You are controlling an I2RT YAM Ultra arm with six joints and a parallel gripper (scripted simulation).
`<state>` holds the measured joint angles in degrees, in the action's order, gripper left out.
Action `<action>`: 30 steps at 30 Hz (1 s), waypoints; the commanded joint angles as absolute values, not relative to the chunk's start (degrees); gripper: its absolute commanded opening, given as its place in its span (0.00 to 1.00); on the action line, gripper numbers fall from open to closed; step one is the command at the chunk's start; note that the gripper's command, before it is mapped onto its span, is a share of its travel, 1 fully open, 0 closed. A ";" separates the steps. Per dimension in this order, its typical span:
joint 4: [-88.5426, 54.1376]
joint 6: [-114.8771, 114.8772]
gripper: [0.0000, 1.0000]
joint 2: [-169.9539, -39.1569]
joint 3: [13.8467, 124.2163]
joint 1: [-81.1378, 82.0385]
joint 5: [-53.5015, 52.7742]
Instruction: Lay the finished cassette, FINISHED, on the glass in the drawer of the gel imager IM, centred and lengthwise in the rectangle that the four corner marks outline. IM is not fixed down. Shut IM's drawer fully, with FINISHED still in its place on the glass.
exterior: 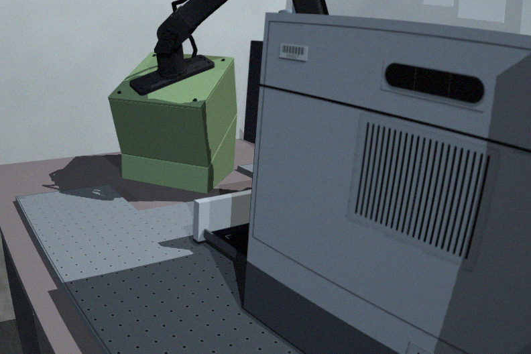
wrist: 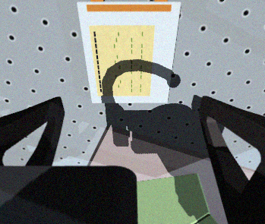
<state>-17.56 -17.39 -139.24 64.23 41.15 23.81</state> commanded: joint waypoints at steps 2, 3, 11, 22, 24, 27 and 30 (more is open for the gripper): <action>-18.36 -17.66 1.00 -137.91 66.18 41.99 24.01; -18.36 -17.66 1.00 -137.91 66.18 41.99 24.01; -18.36 -17.66 1.00 -137.91 66.18 41.99 24.01; -15.46 -16.28 1.00 -141.61 67.06 40.95 24.10; -15.11 -16.09 1.00 -142.13 67.31 40.40 24.09; -14.60 -15.78 1.00 -142.90 67.69 39.87 24.15; -14.29 -15.60 1.00 -143.42 67.98 40.29 24.14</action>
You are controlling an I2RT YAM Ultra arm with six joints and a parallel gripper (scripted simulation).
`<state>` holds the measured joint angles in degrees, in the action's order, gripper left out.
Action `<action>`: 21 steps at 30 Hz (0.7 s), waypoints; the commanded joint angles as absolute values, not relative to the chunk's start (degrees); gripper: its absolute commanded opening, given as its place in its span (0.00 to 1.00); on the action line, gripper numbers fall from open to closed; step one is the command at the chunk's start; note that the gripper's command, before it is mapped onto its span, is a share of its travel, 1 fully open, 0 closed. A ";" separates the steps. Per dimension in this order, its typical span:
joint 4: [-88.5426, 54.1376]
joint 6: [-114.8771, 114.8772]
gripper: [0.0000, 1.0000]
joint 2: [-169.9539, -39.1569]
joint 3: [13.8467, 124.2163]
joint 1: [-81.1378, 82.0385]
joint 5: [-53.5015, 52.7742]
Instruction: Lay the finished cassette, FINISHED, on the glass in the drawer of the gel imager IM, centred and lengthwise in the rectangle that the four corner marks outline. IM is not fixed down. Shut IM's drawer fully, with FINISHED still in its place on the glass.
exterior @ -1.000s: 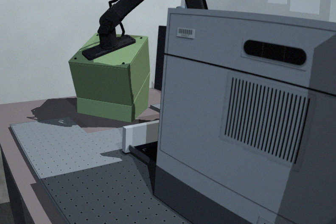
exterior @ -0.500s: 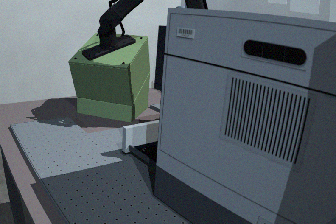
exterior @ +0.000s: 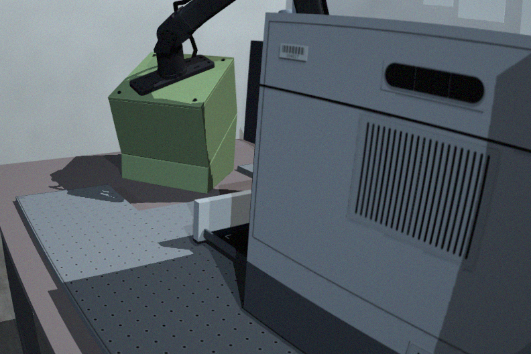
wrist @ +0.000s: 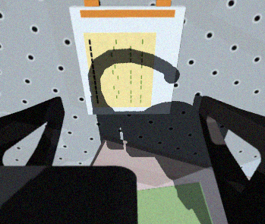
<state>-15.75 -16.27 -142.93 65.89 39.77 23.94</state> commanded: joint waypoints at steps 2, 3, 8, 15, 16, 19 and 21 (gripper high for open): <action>-14.13 -15.50 1.00 -143.69 68.14 40.31 24.10; -13.97 -15.40 1.00 -143.94 68.25 39.92 24.15; -13.04 -14.90 1.00 -145.21 68.81 39.49 24.18; -11.71 -14.20 1.00 -146.97 69.50 38.71 24.18; -11.54 -14.11 1.00 -147.21 69.61 38.89 24.18; -11.38 -14.02 1.00 -147.46 69.74 38.98 24.13; -11.04 -13.81 1.00 -147.93 69.95 38.20 24.18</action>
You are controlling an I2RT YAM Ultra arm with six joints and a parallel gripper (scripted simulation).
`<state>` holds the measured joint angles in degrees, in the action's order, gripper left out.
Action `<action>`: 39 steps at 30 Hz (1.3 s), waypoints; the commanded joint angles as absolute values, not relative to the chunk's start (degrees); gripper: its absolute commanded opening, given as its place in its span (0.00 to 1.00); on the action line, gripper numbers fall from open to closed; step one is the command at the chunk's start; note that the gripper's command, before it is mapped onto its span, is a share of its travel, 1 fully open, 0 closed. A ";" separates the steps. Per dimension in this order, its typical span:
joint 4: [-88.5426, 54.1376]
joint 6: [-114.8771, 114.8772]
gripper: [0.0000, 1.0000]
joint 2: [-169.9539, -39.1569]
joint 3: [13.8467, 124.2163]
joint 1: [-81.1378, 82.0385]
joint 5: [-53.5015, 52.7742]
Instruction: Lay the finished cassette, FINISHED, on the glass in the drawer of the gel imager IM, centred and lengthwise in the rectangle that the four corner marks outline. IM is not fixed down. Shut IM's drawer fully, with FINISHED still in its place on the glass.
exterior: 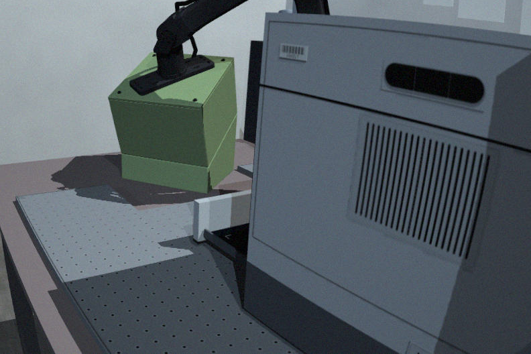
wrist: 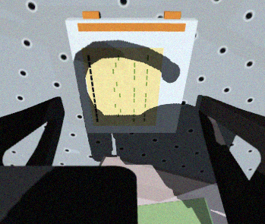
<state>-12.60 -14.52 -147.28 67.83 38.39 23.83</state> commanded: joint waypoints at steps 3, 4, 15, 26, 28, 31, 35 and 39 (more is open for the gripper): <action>-10.49 -13.51 1.00 -148.67 70.27 37.95 24.18; -10.31 -13.41 1.00 -148.93 70.38 38.13 24.18; -9.55 -13.18 1.00 -148.97 70.85 38.15 24.14; -9.02 -12.77 1.00 -150.56 71.02 37.51 24.14; -8.92 -12.74 1.00 -150.68 71.06 37.58 24.14; -8.88 -12.72 1.00 -150.73 71.08 37.49 24.14; -9.08 -12.58 1.00 -150.70 71.26 37.17 24.15; -8.77 -12.51 1.00 -151.12 71.43 37.33 24.14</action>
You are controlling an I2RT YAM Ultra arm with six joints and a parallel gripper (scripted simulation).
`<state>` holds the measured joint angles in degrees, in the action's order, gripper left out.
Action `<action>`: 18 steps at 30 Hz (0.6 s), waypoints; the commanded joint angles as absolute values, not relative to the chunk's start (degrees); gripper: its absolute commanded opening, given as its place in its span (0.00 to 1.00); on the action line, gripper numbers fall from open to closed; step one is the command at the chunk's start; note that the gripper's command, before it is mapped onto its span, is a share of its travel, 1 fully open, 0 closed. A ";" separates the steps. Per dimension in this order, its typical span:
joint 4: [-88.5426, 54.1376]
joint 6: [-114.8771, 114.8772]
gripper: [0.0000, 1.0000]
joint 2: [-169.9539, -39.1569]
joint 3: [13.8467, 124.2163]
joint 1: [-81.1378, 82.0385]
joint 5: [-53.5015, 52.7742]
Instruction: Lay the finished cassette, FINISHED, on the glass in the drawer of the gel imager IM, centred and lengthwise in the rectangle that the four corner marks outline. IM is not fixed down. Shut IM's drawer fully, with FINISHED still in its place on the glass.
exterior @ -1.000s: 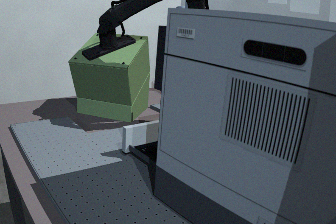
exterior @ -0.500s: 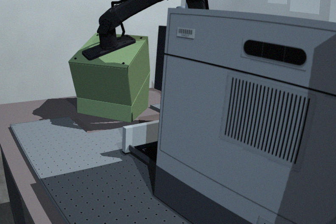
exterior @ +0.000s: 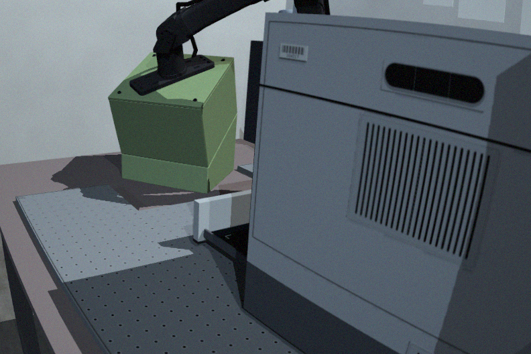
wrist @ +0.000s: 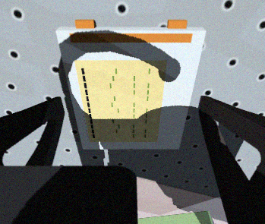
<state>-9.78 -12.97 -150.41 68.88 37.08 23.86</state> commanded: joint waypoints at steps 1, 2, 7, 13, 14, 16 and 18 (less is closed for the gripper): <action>-8.72 -12.48 1.00 -151.19 71.47 37.23 24.14; -8.69 -12.45 1.00 -151.25 71.52 37.13 24.14; -8.47 -12.33 1.00 -151.55 71.71 37.11 24.14; -8.19 -12.21 1.00 -151.82 71.66 36.81 24.14; -8.11 -12.19 1.00 -151.87 71.65 36.83 24.14; -7.95 -12.15 1.00 -151.98 71.62 37.00 24.14; -7.77 -12.11 1.00 -152.11 71.58 36.94 24.14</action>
<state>-8.88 -12.58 -151.30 69.87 36.71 23.92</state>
